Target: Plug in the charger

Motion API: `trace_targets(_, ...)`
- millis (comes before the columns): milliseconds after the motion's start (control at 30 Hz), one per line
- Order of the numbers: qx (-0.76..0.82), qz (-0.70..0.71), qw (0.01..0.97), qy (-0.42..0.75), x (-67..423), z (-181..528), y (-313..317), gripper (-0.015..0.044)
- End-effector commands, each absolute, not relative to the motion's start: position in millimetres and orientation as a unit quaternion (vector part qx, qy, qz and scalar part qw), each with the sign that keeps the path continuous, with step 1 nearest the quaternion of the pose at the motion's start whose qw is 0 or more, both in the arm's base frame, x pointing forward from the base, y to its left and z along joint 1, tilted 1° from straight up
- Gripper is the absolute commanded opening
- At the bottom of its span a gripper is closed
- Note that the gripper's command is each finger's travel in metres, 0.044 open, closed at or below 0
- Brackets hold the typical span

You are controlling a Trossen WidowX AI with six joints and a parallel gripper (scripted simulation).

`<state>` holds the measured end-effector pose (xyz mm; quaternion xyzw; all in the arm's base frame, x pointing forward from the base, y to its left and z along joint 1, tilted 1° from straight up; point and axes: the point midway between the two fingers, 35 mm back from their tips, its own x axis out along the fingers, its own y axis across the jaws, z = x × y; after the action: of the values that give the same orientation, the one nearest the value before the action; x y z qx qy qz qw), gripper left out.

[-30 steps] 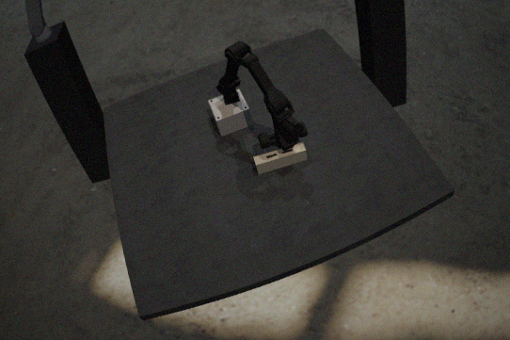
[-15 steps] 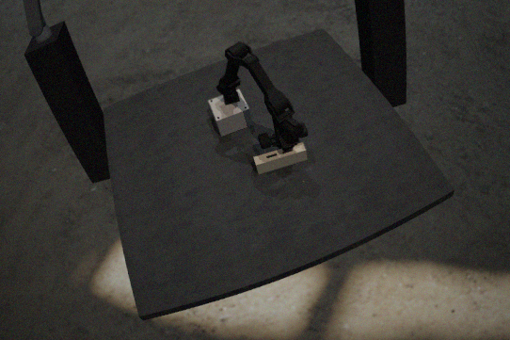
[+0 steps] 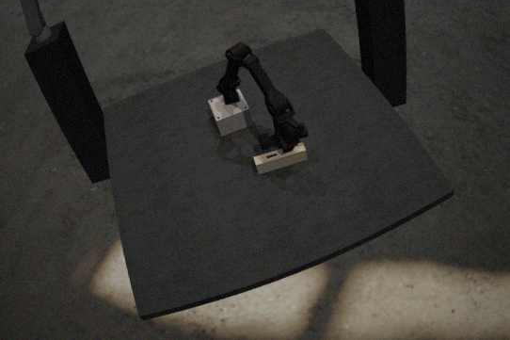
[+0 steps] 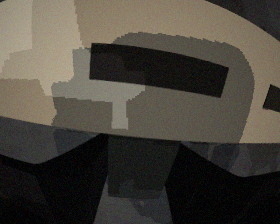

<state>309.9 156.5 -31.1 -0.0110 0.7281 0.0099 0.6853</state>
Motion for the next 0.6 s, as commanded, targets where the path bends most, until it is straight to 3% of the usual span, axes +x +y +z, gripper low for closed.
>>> trace_targets(0, -0.008, 0.013, 0.699, 0.715, 325, -31, 158, 0.0000)
trace_targets(567, -0.011, 0.010, 0.685, 0.728, 313, -32, 157, 0.0000)
